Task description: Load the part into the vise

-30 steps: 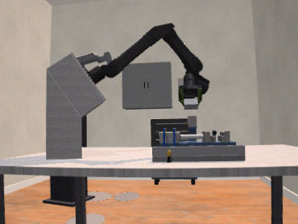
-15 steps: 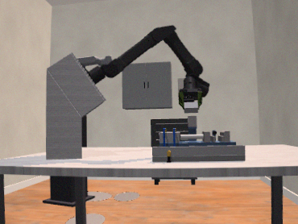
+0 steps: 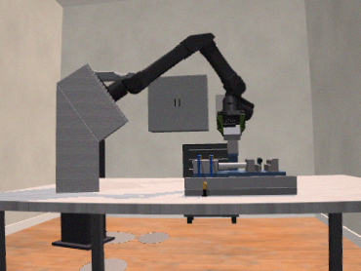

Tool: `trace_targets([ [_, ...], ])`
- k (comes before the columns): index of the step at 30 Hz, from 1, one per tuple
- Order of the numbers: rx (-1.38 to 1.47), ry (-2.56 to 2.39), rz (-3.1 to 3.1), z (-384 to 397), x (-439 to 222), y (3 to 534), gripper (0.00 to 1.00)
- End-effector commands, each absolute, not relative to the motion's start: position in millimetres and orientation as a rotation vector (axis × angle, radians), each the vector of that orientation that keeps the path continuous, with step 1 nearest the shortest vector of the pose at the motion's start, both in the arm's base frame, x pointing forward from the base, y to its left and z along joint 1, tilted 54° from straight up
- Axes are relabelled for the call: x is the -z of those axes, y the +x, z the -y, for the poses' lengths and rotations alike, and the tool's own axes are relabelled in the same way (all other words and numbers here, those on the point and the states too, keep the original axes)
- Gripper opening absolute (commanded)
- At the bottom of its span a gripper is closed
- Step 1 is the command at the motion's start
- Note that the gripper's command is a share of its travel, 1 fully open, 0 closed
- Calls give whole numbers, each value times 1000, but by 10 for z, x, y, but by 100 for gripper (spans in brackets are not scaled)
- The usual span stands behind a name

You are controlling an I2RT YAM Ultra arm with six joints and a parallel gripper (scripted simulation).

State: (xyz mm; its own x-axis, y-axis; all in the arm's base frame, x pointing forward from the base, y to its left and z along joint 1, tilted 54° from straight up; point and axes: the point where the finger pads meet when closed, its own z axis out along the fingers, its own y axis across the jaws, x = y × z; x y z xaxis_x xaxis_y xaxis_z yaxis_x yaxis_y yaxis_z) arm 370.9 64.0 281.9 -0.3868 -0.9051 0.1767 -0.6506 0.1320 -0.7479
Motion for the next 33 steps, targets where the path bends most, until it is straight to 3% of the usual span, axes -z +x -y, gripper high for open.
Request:
trace_targets([
  [1, 1158, -1509, -2113, -563, -2792, 3733, 0],
  [33, 1156, -1487, -2105, -634, -2755, 3894, 0],
])
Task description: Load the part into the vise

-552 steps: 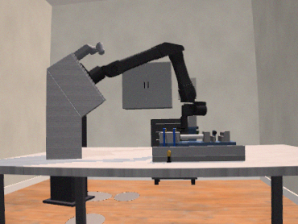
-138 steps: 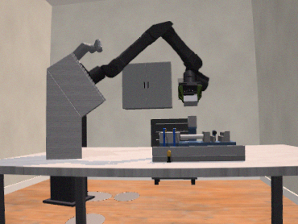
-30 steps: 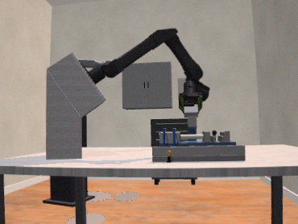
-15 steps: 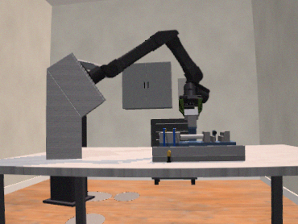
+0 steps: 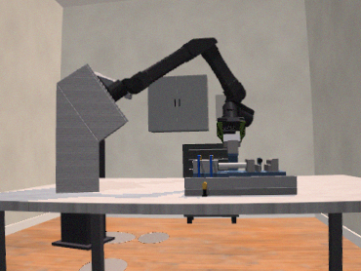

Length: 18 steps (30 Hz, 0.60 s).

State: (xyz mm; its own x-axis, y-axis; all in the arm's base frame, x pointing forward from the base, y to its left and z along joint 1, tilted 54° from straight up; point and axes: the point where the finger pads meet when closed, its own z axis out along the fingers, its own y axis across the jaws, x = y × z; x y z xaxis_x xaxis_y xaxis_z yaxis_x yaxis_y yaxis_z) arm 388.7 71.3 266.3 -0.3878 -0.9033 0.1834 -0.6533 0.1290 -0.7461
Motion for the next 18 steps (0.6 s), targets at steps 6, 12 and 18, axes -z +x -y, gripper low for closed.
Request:
trace_targets([
  [6, 1151, -1466, -2087, -678, -2787, 3937, 0],
  [12, 1150, -1454, -2083, -676, -2817, 3939, 0],
  [18, 1151, -1461, -2087, -683, -2786, 3957, 0],
])
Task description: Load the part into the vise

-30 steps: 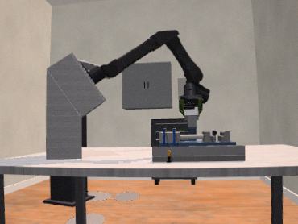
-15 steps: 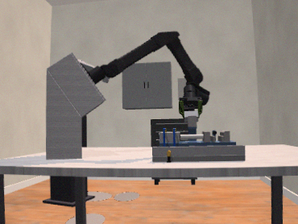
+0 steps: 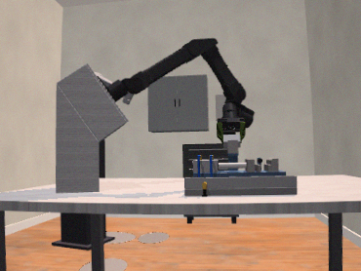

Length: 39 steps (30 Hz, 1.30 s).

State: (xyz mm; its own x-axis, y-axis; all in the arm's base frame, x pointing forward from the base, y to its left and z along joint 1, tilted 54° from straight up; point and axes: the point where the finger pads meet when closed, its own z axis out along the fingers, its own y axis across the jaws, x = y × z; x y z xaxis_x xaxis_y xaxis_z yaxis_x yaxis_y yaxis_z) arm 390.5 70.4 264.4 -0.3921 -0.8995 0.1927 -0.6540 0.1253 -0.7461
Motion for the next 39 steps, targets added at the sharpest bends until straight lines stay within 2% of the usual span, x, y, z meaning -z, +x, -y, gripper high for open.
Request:
trace_targets([
  [1, 1151, -1462, -2088, -684, -2781, 3959, 0],
  [39, 1148, -1454, -2084, -680, -2809, 3949, 0],
])
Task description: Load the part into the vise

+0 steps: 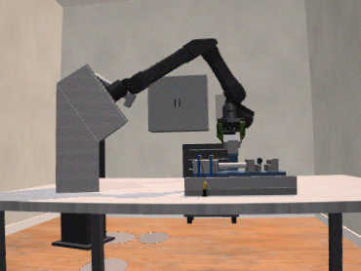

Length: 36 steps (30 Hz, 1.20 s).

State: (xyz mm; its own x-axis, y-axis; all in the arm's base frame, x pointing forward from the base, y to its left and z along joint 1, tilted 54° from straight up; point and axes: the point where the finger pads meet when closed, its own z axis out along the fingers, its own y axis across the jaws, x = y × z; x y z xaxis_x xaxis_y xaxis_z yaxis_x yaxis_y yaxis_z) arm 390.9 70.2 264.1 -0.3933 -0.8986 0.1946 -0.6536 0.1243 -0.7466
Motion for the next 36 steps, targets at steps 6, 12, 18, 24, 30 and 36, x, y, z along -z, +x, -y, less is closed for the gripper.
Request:
trace_targets([
  [6, 1148, -1454, -2084, -680, -2809, 3949, 81],
  [12, 1150, -1469, -2091, -668, -2791, 3925, 81],
  [18, 1150, -1469, -2091, -668, -2791, 3925, 81],
  [24, 1150, -1469, -2091, -668, -2791, 3925, 81],
  [30, 1150, -1469, -2091, -668, -2791, 3925, 81],
  [36, 1150, -1469, -2091, -668, -2791, 3925, 81],
])
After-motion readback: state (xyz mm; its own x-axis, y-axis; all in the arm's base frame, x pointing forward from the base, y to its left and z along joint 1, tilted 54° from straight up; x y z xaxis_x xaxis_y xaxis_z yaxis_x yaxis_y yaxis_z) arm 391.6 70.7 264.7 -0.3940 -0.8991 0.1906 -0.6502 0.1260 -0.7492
